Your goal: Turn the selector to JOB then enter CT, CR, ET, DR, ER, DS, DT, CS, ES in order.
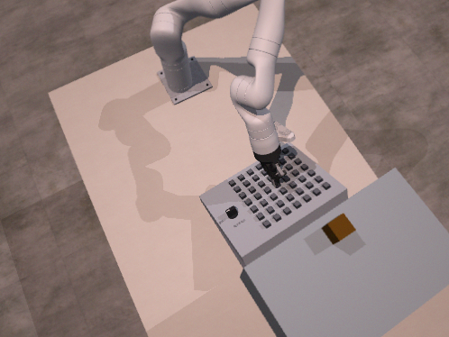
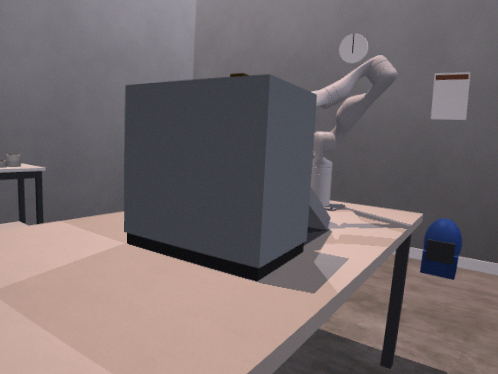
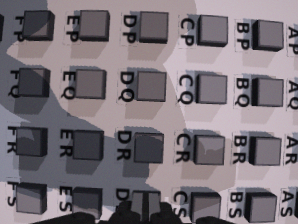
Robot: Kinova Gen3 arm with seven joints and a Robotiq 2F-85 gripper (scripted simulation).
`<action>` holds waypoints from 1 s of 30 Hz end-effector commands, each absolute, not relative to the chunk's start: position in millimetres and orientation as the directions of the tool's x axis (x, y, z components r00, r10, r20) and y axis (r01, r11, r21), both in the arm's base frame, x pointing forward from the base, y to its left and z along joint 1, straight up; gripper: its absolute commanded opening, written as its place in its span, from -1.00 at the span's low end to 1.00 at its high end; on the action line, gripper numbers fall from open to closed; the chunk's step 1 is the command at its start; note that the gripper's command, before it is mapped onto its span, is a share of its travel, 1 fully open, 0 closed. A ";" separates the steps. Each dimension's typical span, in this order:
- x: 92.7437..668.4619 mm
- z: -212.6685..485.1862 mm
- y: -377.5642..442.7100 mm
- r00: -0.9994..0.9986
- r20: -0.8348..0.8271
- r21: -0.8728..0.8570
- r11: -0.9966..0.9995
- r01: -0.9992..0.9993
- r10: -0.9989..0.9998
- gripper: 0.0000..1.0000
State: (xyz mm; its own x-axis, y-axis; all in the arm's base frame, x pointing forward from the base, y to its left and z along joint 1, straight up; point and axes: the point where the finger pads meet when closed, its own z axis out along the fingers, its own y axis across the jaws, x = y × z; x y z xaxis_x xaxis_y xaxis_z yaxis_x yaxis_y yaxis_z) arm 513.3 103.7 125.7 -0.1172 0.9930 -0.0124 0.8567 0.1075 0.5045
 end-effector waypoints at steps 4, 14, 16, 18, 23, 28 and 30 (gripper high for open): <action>515.1 124.9 103.6 -0.121 -0.015 0.506 0.112 0.855 0.993 -0.80; 513.9 125.7 103.3 -0.119 -0.014 0.505 0.109 0.856 0.993 -0.80; 513.9 125.7 103.3 -0.119 -0.014 0.505 0.109 0.856 0.993 -0.80; 512.6 126.7 102.9 -0.111 -0.010 0.505 0.100 0.858 0.994 -0.80; 508.6 131.6 102.1 -0.104 -0.007 0.503 0.094 0.859 0.995 -0.80; 504.3 139.1 101.7 -0.104 -0.007 0.503 0.094 0.859 0.995 -0.80; 502.5 142.1 101.5 -0.104 -0.007 0.503 0.094 0.859 0.995 -0.80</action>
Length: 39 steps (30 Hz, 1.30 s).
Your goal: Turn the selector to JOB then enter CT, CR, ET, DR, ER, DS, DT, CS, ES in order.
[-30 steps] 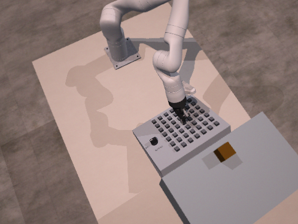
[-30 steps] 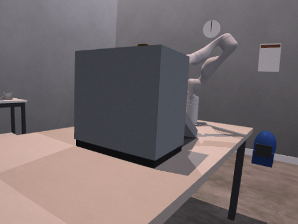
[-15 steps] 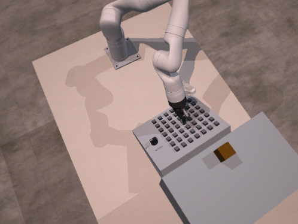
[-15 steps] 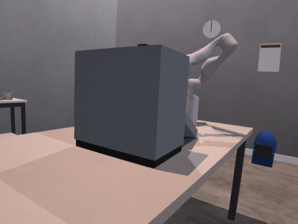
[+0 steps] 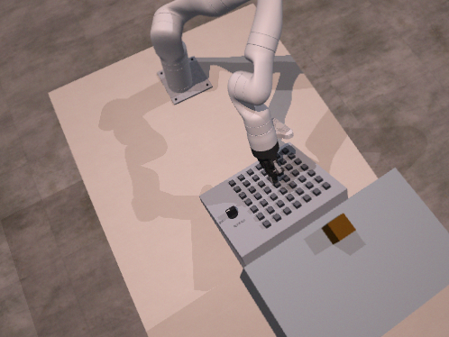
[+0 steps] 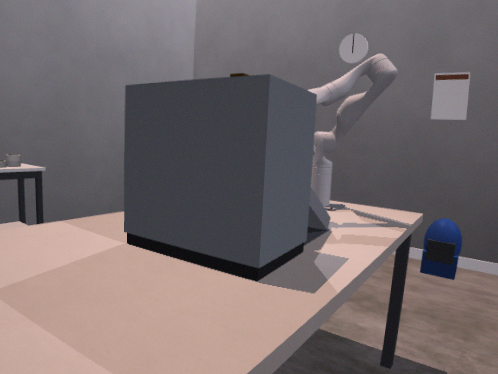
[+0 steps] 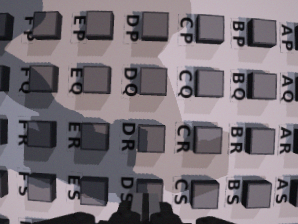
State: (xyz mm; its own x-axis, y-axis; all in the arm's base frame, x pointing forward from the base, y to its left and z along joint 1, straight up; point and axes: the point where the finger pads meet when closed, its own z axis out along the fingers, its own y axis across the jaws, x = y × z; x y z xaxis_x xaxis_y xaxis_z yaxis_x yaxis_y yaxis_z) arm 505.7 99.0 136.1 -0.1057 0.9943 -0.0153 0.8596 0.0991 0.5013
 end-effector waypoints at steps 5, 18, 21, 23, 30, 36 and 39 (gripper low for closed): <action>500.4 146.6 101.4 -0.105 -0.007 0.504 0.094 0.859 0.994 -0.80; 496.5 154.1 101.1 -0.106 -0.007 0.505 0.095 0.858 0.994 -0.80; 496.7 154.3 101.1 -0.106 -0.007 0.505 0.095 0.858 0.994 -0.80; 500.7 156.6 100.5 -0.109 -0.008 0.508 0.098 0.856 0.994 -0.80; 524.8 169.5 78.1 -0.109 -0.008 0.508 0.098 0.856 0.994 -0.80; 531.7 173.3 71.7 -0.109 -0.008 0.508 0.098 0.856 0.994 -0.80; 531.6 173.0 71.6 -0.108 -0.008 0.508 0.097 0.856 0.994 -0.80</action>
